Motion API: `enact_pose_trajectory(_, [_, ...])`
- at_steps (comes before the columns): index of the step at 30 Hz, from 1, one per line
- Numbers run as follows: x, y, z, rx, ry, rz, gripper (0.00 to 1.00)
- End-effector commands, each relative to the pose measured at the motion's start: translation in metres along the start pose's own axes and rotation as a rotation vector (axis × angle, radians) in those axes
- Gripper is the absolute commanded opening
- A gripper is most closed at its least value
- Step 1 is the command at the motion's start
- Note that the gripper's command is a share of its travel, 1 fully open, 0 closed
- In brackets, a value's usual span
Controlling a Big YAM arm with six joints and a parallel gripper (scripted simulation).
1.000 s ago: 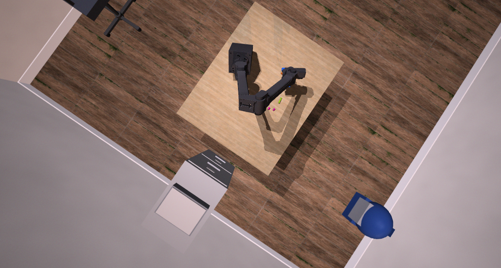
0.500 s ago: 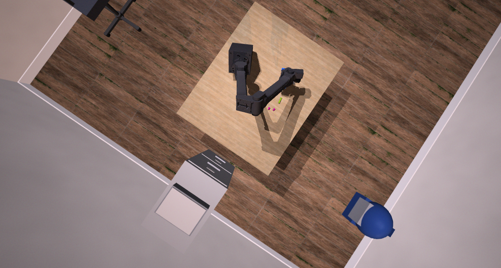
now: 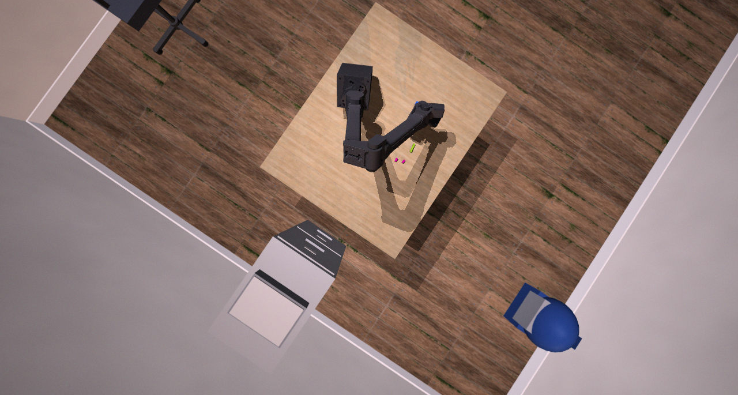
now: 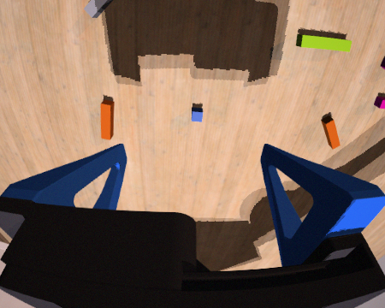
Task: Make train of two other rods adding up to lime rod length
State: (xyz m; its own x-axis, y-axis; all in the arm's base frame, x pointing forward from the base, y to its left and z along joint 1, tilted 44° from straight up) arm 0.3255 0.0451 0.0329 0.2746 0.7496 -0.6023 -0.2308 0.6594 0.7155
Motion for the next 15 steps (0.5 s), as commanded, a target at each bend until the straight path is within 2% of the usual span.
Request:
enact_pose_trajectory(1, [-0.0082, 0.0019, 0.0032, -0.012, -0.124, 0.003, 1.0])
enact_pose_trajectory(2, [-0.0085, 0.0019, 0.0028, -0.01, -0.125, 0.002, 1.0])
enact_pose_trajectory(3, [-0.0081, 0.0022, 0.0027, -0.011, -0.123, 0.003, 0.23])
enact_pose_trajectory(15, [-0.0033, 0.0034, 0.0067, -0.016, -0.115, 0.007, 0.23])
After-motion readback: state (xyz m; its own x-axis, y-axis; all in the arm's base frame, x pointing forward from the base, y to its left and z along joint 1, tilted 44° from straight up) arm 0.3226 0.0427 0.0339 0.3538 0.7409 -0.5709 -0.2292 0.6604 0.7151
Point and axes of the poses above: the point where the finger pads meet when closed, its own y axis back along the fingers, its own x axis across the jaws, z = x × y, the point moved 7 cm from there along y, back along the fingers, and after that the axes turned 8 degrees about -y, right-handed, at the moved point
